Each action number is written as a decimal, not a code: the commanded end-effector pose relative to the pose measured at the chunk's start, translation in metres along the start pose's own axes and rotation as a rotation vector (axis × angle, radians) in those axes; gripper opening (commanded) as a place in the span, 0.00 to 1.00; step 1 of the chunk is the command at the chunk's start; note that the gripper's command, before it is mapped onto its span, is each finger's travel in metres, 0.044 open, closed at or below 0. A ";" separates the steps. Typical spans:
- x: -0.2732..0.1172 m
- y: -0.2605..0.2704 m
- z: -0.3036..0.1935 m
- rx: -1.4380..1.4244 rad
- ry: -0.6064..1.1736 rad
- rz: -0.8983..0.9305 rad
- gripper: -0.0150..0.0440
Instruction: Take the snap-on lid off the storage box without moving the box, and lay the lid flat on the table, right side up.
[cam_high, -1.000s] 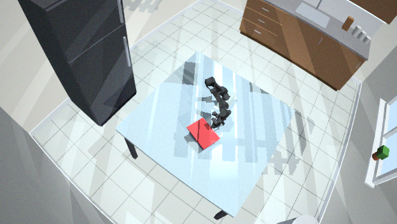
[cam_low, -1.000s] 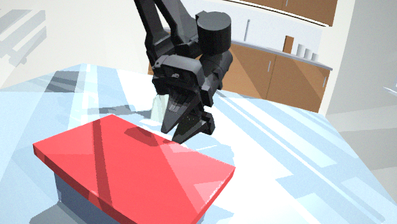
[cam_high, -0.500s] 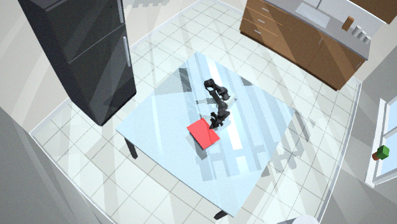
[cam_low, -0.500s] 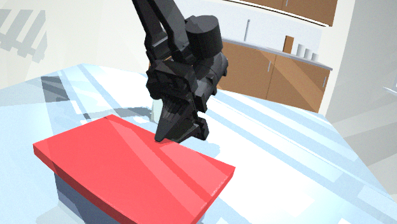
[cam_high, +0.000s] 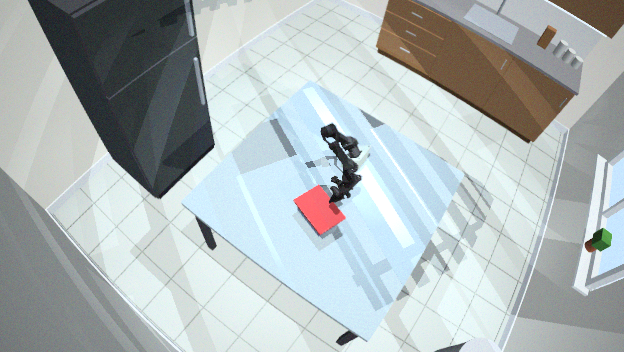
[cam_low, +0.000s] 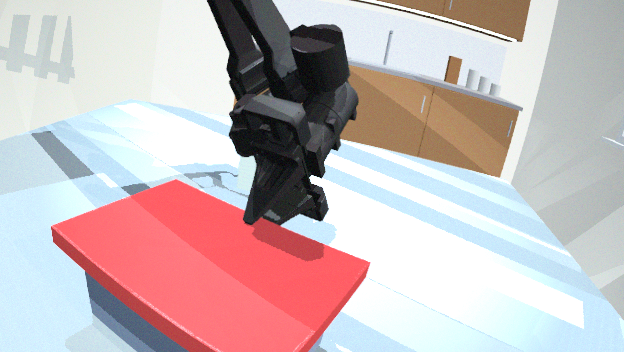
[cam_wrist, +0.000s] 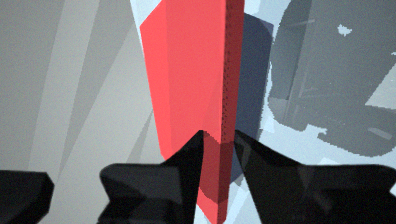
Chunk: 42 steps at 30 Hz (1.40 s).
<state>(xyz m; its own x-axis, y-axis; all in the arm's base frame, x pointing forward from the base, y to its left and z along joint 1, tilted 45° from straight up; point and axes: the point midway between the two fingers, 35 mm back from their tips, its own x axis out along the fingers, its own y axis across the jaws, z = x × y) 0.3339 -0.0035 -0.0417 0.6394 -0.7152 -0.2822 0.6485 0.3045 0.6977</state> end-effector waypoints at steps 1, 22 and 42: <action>-0.001 0.000 0.000 0.000 0.000 0.000 0.25; -0.003 0.004 0.000 0.000 0.000 0.000 0.25; -0.007 0.006 0.001 0.000 0.000 0.000 0.25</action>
<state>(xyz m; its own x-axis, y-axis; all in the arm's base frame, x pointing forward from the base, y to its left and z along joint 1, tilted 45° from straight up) 0.3335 -0.0008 -0.0378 0.6350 -0.7155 -0.2914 0.6560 0.3002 0.6925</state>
